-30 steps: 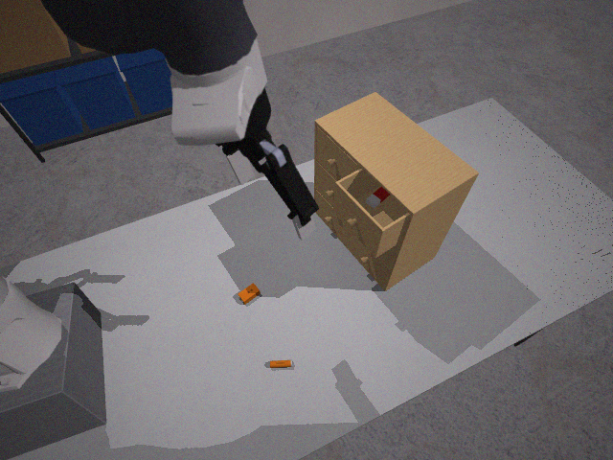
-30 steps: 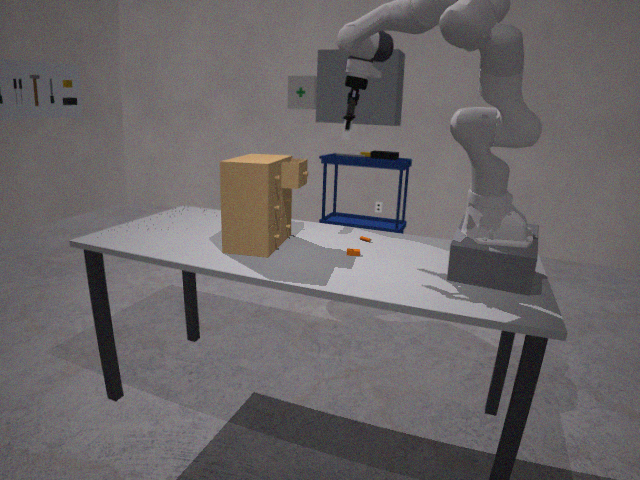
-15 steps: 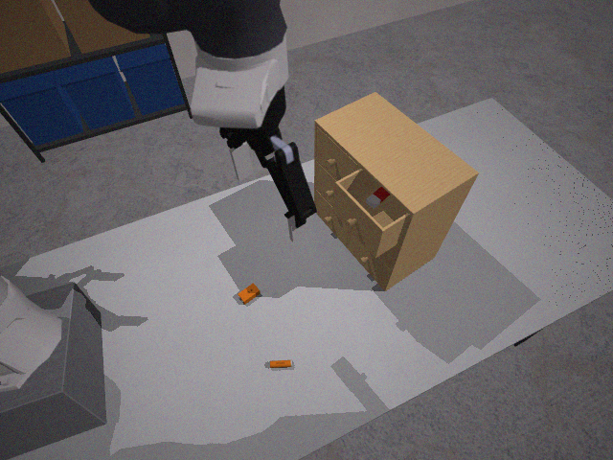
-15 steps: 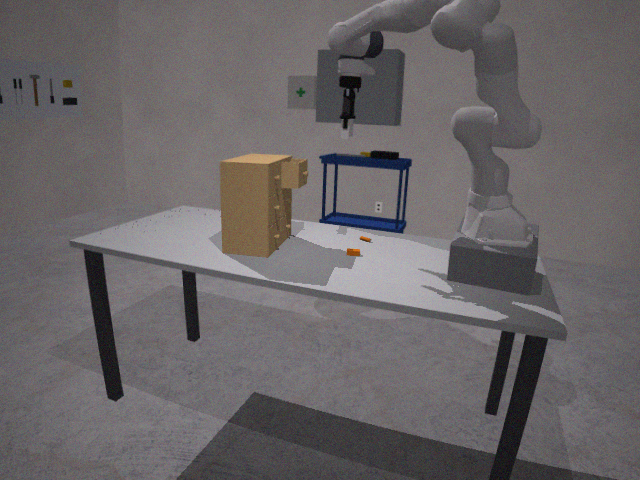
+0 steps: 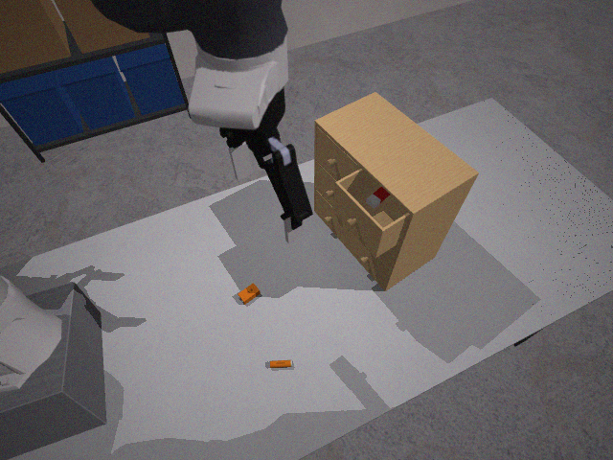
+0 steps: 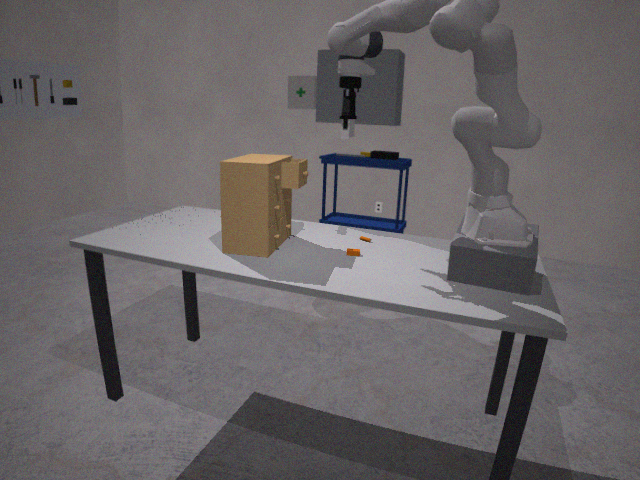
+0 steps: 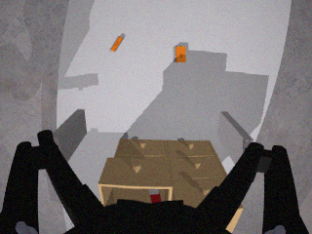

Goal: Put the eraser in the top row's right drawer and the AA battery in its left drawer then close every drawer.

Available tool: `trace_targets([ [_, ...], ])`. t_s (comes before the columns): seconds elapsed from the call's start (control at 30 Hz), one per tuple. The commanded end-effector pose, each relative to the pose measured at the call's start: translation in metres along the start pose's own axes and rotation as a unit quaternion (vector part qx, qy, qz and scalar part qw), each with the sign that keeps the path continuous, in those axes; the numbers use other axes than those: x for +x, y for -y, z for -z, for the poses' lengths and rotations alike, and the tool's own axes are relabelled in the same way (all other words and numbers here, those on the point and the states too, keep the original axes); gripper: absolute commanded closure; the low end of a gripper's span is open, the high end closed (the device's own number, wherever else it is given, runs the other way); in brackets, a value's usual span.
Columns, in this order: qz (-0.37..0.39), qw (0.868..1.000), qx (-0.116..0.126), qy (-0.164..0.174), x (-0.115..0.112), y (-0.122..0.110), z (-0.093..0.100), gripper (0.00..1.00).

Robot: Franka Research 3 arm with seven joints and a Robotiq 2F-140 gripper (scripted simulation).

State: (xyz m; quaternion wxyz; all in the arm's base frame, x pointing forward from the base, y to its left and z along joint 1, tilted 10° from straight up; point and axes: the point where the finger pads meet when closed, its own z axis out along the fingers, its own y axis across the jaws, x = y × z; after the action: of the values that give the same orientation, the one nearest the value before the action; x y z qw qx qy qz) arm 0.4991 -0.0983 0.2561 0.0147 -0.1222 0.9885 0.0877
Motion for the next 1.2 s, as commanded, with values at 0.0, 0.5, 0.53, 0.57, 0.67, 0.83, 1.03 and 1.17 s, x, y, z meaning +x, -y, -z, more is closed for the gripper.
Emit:
trace_targets([
  [0.0, -0.005, 1.0, -0.001, -0.002, 0.0, -0.001, 0.0, 0.0],
  [0.5, -0.003, 1.0, 0.0, -0.003, 0.024, 0.009, -0.006, 0.0],
  [0.53, -0.004, 1.0, 0.0, -0.004, 0.038, 0.014, -0.009, 0.0],
  [0.57, -0.004, 1.0, 0.0, -0.004, 0.053, 0.019, -0.012, 0.0],
  [0.67, -0.005, 1.0, -0.001, -0.001, 0.086, 0.026, -0.018, 0.0],
  [0.83, -0.005, 1.0, -0.001, 0.0, 0.09, 0.027, -0.019, 0.0],
  [1.03, -0.005, 1.0, -0.001, 0.004, 0.089, 0.027, -0.019, 0.0],
  [1.17, -0.005, 1.0, -0.001, 0.017, 0.087, 0.027, -0.022, 0.0],
])
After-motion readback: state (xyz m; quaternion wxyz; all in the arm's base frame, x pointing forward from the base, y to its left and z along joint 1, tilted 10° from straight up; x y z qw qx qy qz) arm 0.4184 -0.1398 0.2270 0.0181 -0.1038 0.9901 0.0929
